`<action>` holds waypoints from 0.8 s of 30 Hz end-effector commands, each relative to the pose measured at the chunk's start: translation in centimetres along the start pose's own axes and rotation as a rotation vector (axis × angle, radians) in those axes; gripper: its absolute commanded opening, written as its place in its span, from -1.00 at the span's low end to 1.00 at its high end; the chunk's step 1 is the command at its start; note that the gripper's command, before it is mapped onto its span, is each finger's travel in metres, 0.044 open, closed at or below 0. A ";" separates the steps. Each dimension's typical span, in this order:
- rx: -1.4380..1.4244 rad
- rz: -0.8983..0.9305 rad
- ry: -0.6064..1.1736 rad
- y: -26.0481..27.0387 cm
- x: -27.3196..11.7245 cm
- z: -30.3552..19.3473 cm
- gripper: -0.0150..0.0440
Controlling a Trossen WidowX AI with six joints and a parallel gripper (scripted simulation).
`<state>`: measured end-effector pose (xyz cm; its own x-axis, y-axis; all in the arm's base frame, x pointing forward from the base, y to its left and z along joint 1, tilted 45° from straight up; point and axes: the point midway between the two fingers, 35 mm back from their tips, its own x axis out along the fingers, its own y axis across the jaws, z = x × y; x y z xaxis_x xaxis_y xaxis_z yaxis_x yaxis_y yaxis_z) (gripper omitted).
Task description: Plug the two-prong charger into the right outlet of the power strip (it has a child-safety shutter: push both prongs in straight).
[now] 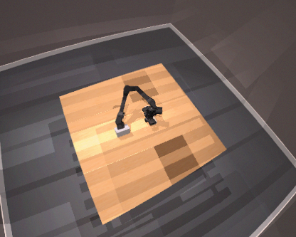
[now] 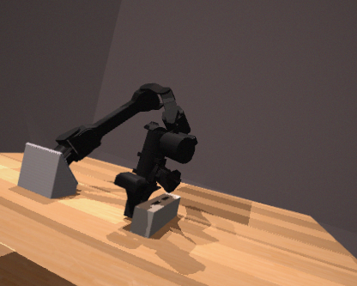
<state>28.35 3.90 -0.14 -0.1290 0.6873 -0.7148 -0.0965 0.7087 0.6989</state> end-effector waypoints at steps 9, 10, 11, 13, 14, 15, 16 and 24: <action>-0.013 0.001 -0.016 0.0 0.0 0.5 -0.49; -0.013 0.001 -0.016 0.0 0.0 0.6 -0.49; -0.013 0.001 -0.016 0.0 0.0 0.6 -0.49; -0.013 0.001 -0.016 0.0 -0.1 0.6 -0.49; -0.013 0.001 -0.016 0.0 -0.1 0.6 -0.49; -0.013 0.001 -0.016 0.0 -0.1 0.6 -0.49; -0.013 0.001 -0.016 0.0 -0.1 0.6 -0.49; -0.013 0.001 -0.016 0.0 -0.2 0.7 -0.49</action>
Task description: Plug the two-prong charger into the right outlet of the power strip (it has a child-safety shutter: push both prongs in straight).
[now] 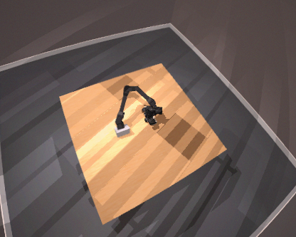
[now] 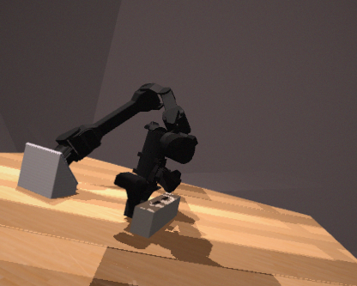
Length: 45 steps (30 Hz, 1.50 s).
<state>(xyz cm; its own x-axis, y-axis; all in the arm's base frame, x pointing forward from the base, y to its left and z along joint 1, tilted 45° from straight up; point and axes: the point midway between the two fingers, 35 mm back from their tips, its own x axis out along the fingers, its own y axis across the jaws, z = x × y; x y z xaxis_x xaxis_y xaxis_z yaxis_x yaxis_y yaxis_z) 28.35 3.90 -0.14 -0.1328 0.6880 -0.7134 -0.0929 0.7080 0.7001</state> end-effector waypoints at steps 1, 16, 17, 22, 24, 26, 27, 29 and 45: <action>-0.017 -0.001 -0.020 0.0 -0.2 0.7 -0.49; -0.017 -0.001 -0.020 0.1 -0.3 0.8 -0.49; -0.017 -0.001 -0.020 0.1 -0.3 0.8 -0.49; -0.017 -0.001 -0.020 0.1 -0.2 0.8 -0.49; -0.017 -0.001 -0.020 0.1 -0.2 0.8 -0.49; -0.017 -0.001 -0.020 0.1 -0.2 0.8 -0.49; -0.017 -0.001 -0.020 0.1 -0.2 0.8 -0.49; -0.017 -0.001 -0.020 0.1 -0.1 0.8 -0.49; 0.002 0.001 0.004 0.0 0.0 0.0 -0.14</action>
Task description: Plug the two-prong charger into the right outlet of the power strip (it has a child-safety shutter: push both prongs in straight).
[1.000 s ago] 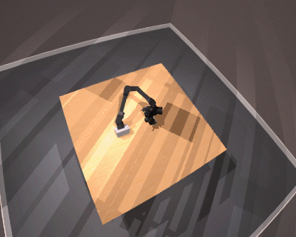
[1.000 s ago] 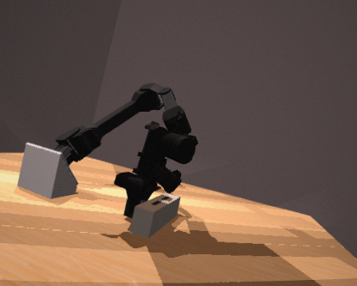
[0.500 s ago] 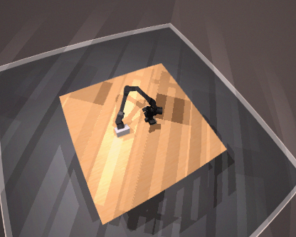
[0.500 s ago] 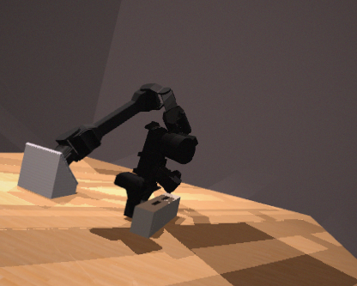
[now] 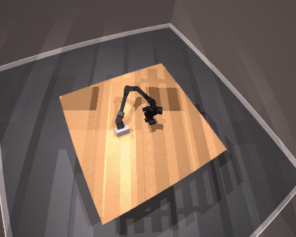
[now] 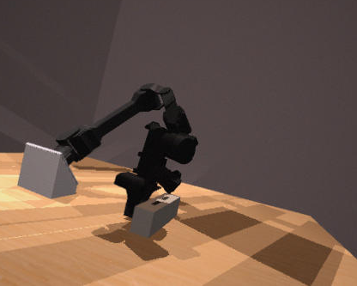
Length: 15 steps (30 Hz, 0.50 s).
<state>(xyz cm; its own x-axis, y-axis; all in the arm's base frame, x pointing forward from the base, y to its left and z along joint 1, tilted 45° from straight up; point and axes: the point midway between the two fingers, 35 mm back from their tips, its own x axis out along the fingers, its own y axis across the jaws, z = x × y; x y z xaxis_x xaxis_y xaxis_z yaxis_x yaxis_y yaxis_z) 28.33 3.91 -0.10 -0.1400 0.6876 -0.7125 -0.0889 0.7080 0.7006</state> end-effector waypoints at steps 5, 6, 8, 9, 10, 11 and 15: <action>-0.002 0.000 -0.003 0.0 0.0 0.1 0.31; -0.002 0.000 -0.003 0.0 0.0 0.1 0.40; -0.002 0.000 -0.003 0.0 0.0 0.1 0.58; -0.002 0.000 -0.003 0.0 0.0 0.1 0.67; -0.002 0.000 -0.003 0.0 0.0 0.1 0.75; -0.002 0.000 -0.003 0.0 0.0 0.1 0.84; -0.003 0.000 -0.004 0.0 0.0 0.0 1.00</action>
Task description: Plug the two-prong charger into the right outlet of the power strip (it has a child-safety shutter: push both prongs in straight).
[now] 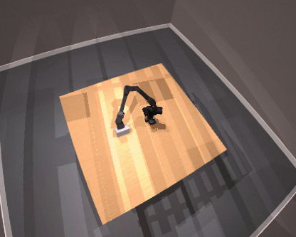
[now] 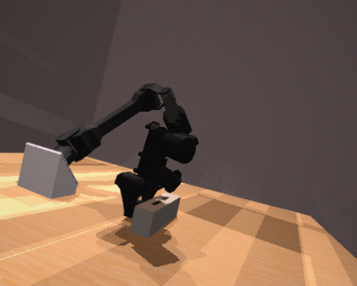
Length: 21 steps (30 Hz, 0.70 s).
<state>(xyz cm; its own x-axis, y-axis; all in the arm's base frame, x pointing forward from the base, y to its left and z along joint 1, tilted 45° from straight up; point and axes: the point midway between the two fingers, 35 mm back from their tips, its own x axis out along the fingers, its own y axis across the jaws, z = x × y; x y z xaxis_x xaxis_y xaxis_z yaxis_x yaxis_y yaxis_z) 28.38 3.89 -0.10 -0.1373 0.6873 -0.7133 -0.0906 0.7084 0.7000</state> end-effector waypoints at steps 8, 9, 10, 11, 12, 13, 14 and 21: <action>-0.005 0.000 -0.006 0.0 0.0 -0.3 1.00; -0.005 0.000 -0.007 0.0 0.0 -0.3 1.00; -0.006 0.000 -0.007 0.0 0.0 -0.3 1.00; -0.006 0.000 -0.008 0.0 0.0 -0.4 1.00; -0.007 0.000 -0.008 0.0 0.0 -0.4 1.00; -0.007 0.000 -0.009 0.0 0.1 -0.4 1.00; -0.008 0.000 -0.010 0.0 0.1 -0.5 1.00; -0.011 0.000 -0.014 0.0 0.1 -0.7 1.00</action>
<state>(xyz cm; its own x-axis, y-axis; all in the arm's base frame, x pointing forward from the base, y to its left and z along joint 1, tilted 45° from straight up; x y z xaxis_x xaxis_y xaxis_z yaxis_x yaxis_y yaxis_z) 27.93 3.75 -0.09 -0.1232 0.6865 -0.7166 -0.0988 0.7101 0.6972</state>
